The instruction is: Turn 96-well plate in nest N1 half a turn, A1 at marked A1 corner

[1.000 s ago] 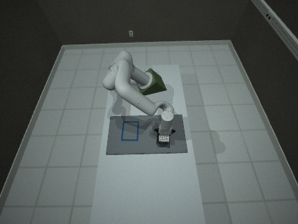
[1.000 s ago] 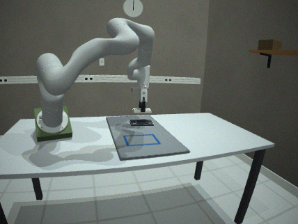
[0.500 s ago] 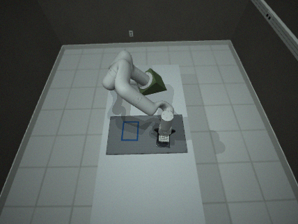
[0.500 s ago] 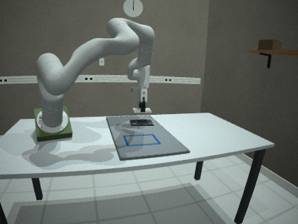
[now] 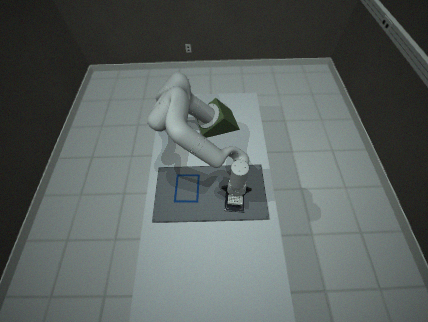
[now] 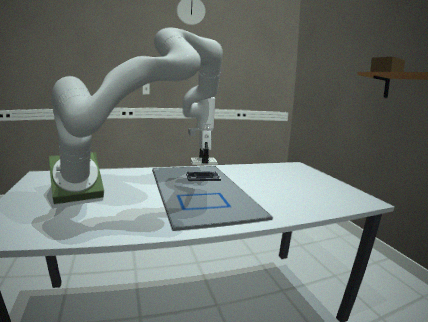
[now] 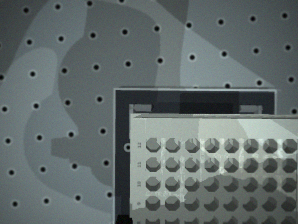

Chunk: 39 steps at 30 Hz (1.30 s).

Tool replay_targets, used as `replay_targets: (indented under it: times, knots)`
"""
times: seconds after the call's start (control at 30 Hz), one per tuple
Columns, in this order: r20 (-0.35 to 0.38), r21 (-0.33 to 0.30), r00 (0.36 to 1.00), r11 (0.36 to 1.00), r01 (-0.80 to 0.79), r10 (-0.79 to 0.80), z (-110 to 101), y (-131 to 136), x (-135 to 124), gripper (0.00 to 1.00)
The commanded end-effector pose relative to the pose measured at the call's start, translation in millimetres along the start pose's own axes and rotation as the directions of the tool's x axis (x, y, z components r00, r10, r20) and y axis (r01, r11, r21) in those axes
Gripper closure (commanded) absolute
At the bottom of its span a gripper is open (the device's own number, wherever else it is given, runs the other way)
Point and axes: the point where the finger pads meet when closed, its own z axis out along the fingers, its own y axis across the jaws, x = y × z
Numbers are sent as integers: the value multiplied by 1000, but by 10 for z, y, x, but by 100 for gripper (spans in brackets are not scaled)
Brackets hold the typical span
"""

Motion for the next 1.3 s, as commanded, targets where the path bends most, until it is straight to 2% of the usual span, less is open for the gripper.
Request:
replay_targets:
  times: [0.0, 1.07, 1.27]
  knots:
    - [2, -1, 1000, 1000, -1, 1, 20, 4, -10, 100]
    - [2, -1, 1000, 1000, -1, 1, 521, 3, -11, 100]
    - [2, -1, 1000, 1000, -1, 1, 534, 3, -12, 100]
